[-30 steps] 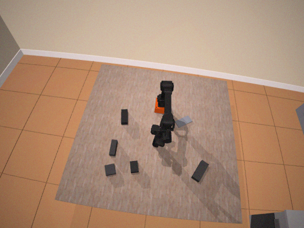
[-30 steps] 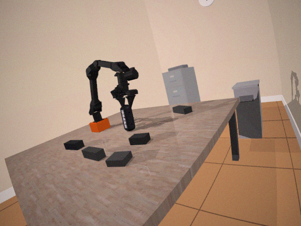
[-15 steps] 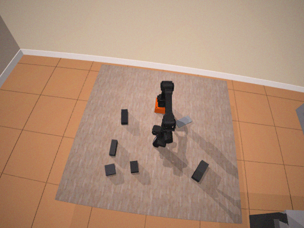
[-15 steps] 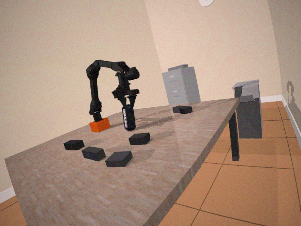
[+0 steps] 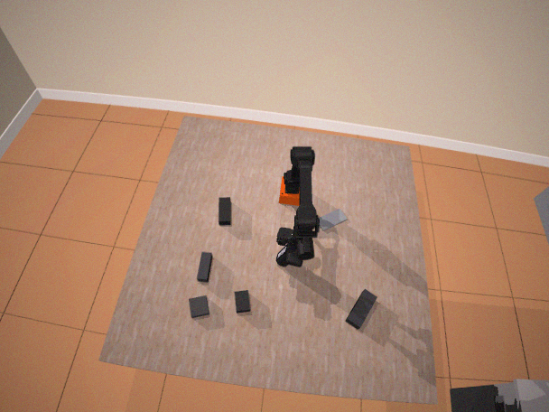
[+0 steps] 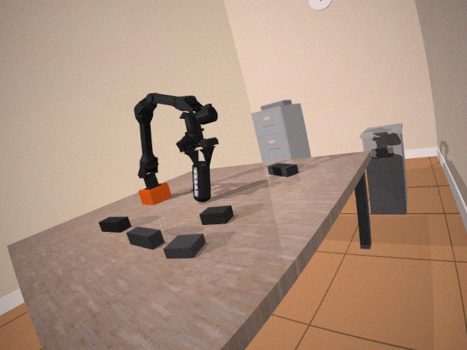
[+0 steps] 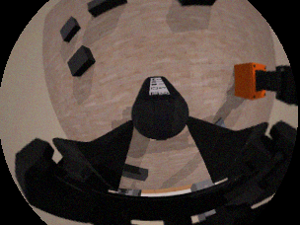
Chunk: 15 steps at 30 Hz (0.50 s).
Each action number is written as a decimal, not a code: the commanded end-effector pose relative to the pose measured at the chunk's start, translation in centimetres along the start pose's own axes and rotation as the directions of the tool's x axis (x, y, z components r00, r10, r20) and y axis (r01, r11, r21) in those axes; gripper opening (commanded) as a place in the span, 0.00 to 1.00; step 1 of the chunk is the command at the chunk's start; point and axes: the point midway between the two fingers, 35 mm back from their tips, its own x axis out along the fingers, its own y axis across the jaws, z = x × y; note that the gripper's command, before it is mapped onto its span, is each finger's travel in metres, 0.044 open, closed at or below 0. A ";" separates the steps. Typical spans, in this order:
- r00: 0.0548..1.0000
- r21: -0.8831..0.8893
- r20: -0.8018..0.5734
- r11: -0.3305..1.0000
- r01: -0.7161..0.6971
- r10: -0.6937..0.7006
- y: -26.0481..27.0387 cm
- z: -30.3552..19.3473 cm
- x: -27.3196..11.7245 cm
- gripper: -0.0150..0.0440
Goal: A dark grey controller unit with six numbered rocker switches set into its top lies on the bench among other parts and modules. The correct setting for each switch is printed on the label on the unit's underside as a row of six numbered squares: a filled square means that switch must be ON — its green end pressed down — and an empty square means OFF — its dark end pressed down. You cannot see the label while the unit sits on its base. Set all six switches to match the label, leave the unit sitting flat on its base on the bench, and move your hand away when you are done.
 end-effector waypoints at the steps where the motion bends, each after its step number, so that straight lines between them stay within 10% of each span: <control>1: 1.000 0.004 -0.016 1.000 0.011 -0.011 0.0 -0.5 0.5 0.83; 15: 0.999 0.004 -0.051 1.000 0.011 -0.011 0.0 -1.5 0.8 0.83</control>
